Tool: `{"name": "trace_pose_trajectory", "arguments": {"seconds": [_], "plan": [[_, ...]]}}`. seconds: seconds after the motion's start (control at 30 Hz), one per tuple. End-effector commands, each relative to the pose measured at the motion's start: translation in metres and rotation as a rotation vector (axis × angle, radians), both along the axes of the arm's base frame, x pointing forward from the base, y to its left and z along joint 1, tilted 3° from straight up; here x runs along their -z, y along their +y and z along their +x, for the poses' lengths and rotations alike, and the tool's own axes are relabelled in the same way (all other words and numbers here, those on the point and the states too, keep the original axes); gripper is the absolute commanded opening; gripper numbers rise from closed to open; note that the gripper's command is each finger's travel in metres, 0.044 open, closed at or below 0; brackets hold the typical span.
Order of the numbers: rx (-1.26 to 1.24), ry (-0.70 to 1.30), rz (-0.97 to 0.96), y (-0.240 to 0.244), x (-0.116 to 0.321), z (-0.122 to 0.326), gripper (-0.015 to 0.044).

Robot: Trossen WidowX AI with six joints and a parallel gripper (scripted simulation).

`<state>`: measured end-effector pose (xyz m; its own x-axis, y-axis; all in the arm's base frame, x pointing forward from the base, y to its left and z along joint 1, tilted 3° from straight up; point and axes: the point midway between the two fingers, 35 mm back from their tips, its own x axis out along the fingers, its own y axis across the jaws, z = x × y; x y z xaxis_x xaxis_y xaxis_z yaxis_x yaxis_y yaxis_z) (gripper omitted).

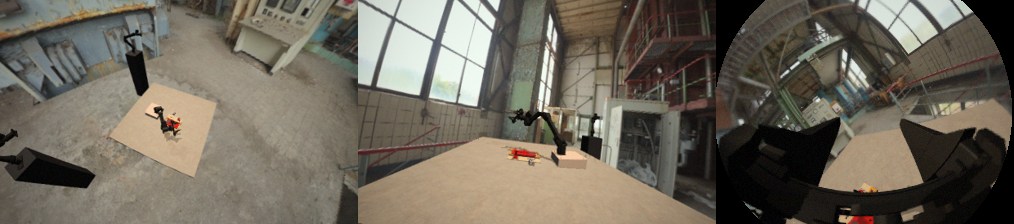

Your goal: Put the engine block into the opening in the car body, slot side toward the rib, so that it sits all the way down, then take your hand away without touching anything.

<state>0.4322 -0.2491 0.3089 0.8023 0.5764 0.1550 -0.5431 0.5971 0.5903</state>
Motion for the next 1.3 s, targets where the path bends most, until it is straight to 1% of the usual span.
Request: {"name": "trace_pose_trajectory", "arguments": {"seconds": [0.0,0.03,0.13,0.47,0.9,1.27], "plan": [[0.000,0.000,0.000,0.000,0.000,0.000,0.0426],[0.002,-0.002,0.000,0.000,0.000,0.000,0.0440],[0.023,-0.024,0.001,0.000,-0.002,0.006,0.0440],[-0.010,0.135,0.297,0.048,-0.012,0.051,0.0440],[-0.001,0.436,0.622,0.125,0.001,0.095,0.0440],[0.070,0.749,0.807,0.200,0.035,0.107,0.0440]]}}
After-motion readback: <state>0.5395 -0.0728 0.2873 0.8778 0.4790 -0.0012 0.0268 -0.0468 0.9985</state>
